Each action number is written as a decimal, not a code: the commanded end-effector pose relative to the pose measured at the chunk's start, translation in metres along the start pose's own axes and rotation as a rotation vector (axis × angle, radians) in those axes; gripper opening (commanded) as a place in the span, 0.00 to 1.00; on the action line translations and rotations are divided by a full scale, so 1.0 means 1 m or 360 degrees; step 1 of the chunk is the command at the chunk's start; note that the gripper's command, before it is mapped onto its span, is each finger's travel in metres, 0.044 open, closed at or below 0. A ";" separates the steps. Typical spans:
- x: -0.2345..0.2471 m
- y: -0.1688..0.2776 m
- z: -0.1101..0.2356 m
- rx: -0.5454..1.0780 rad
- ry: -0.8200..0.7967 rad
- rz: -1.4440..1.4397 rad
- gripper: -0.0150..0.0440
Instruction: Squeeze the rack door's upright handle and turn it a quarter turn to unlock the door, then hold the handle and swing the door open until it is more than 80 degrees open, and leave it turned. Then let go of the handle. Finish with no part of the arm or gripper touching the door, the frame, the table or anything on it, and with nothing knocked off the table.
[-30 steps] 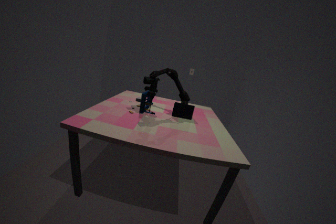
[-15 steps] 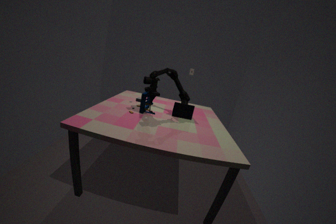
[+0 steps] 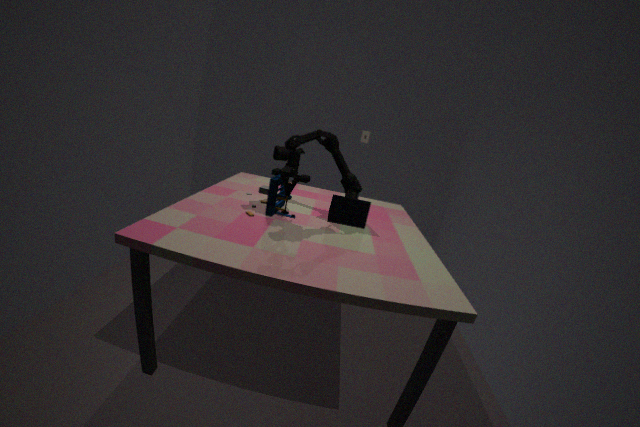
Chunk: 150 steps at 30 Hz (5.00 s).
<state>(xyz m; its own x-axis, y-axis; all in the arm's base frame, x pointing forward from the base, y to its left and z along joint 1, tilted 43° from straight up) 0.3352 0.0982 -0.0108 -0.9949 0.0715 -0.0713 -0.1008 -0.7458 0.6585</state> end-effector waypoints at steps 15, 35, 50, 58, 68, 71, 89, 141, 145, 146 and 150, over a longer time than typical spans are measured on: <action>0.000 0.001 -0.001 0.0007 0.0000 0.0728 0.27; 0.000 0.001 -0.001 0.0006 0.0001 0.0532 0.73; 0.000 0.000 -0.001 0.0002 0.0003 -0.0652 0.73; 0.001 0.000 -0.001 -0.0001 0.0001 -0.1283 0.73; 0.001 0.000 -0.001 0.0000 0.0000 -0.2071 0.73; 0.001 0.000 -0.001 0.0000 0.0001 -0.2308 0.73; 0.000 0.001 -0.001 0.0001 0.0005 -0.3727 0.73; 0.000 0.001 -0.001 -0.0002 0.0011 -0.5105 0.55; 0.000 0.001 -0.001 -0.0002 0.0011 -0.5105 0.51; 0.000 0.001 -0.001 -0.0002 0.0011 -0.5105 0.50; 0.000 0.001 -0.001 -0.0002 0.0011 -0.5105 0.45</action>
<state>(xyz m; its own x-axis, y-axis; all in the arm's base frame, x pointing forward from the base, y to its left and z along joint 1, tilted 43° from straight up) 0.3350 0.0965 -0.0113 0.9865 -0.1176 0.1139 0.1636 0.7366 -0.6562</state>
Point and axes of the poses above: the point midway between the two fingers, 35 mm back from their tips, its own z axis back along the fingers, its own x axis across the jaws, y = z × x, the point moved 1 cm from there along z, back along the fingers, and after that the axes turned 8 degrees about z, right-handed, at the moved point
